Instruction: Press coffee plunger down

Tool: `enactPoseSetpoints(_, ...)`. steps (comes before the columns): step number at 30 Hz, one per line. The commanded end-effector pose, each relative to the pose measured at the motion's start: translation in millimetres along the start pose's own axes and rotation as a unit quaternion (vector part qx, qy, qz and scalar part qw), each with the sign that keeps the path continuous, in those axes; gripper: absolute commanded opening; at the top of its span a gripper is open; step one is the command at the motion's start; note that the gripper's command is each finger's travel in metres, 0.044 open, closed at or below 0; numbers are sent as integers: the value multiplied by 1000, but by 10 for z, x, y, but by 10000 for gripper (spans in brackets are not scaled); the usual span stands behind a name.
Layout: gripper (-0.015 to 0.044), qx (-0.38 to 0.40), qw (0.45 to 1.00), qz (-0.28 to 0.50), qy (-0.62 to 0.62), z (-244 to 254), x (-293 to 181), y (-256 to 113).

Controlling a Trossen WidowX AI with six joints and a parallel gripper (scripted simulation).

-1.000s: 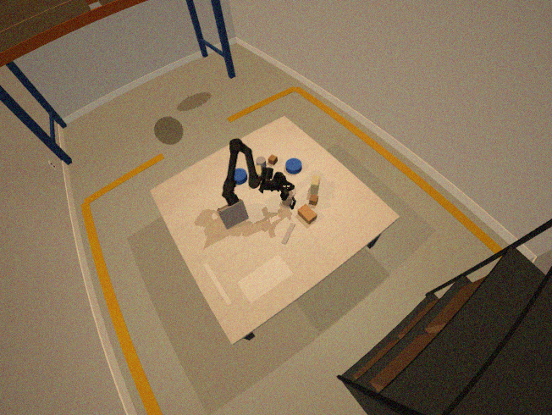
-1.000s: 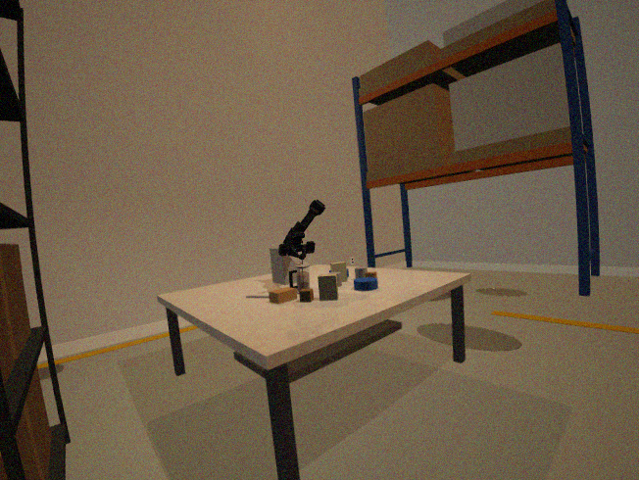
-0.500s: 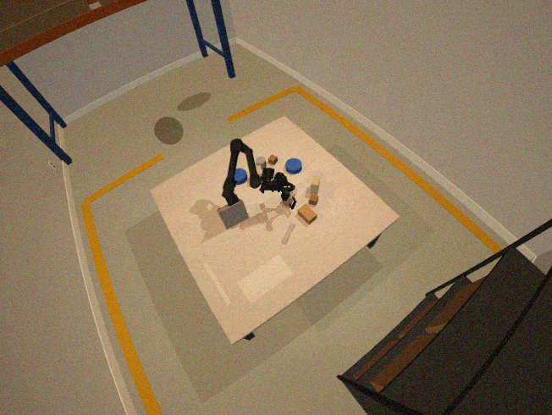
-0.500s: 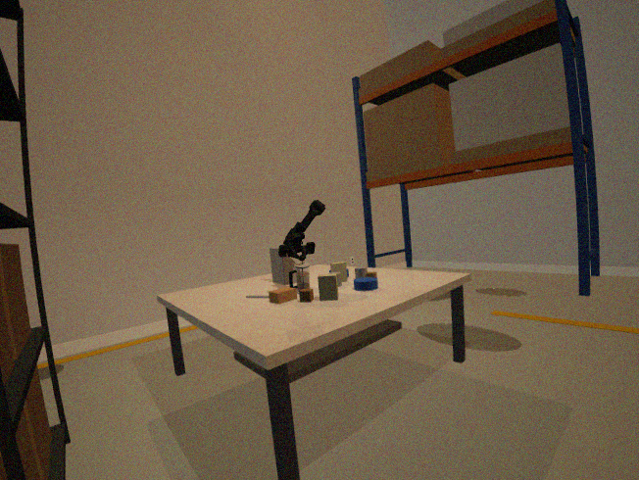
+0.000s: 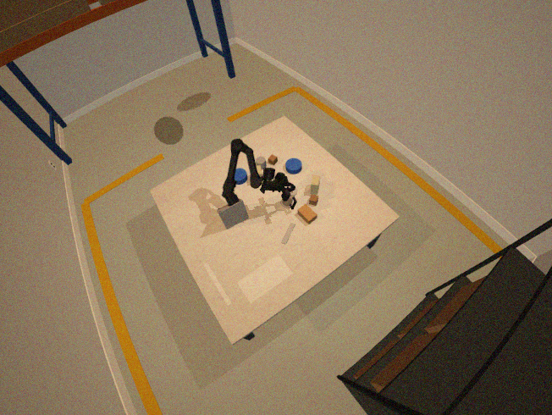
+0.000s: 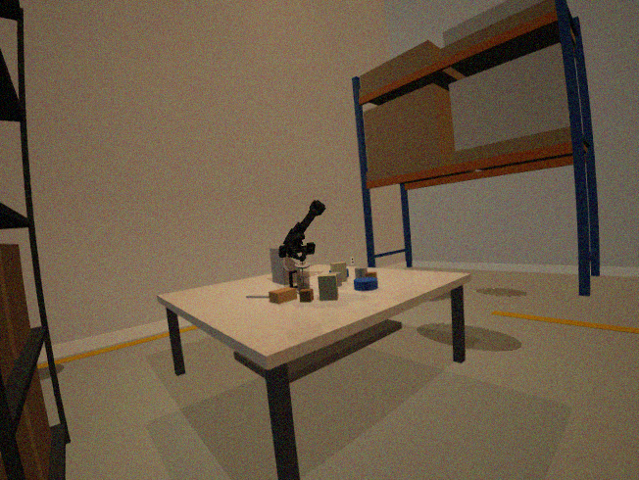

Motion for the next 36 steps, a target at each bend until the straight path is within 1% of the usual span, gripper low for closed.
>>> enactPoseSetpoints(1, 127, 3, 1000, 6, 3, 6, -26, 21)
enactPoseSetpoints(17, 127, 1, 1000, 1, 0, -3, 3, 15)
enactPoseSetpoints(29, 440, 1, 1000, 1, 0, -3, 3, 15)
enactPoseSetpoints(36, 440, -7, 1000, -2, 0, -56, 87, -51)
Point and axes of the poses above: the point midway between the two fingers, 35 mm back from their tips, its own y axis out along the fingers, its own z axis across the jaws, x = y × z, the point moved 3 cm from there along -y, back along the fingers, and after that the axes turned 14 degrees about -y, right-handed, at the moved point
